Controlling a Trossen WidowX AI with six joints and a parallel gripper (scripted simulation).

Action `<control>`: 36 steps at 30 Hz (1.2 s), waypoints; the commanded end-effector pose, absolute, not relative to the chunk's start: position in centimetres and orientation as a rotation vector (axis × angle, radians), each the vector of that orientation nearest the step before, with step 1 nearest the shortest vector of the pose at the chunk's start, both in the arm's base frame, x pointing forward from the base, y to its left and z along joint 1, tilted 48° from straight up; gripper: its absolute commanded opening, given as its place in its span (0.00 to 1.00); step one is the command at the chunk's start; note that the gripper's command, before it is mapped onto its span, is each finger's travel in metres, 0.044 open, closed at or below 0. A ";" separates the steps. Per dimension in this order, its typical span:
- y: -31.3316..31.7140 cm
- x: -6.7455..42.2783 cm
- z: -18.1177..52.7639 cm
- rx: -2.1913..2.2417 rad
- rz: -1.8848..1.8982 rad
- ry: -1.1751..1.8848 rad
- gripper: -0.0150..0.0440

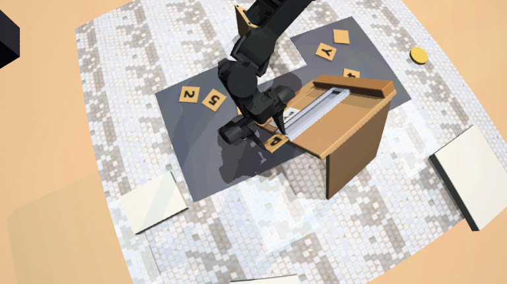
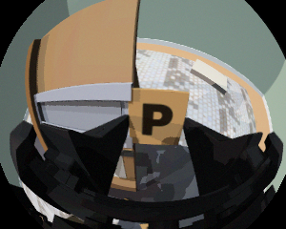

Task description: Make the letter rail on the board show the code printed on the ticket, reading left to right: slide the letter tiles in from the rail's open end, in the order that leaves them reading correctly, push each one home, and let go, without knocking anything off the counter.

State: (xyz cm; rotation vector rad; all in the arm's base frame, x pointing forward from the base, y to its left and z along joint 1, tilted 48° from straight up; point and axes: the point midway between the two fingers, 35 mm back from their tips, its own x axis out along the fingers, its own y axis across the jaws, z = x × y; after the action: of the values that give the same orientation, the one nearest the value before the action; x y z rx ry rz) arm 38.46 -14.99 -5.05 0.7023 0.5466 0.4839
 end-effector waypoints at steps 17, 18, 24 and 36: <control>-14.2 38.1 -4.3 0.706 0.478 0.552 0.25; -14.2 38.1 -4.3 0.706 0.478 0.552 0.25; -14.0 38.0 -4.1 0.707 0.478 0.552 0.25; -13.6 37.9 -3.7 0.707 0.478 0.552 0.25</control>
State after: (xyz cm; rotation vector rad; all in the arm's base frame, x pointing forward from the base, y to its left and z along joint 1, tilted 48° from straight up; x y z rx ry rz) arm 38.04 -13.74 -3.76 0.7039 0.5472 0.4842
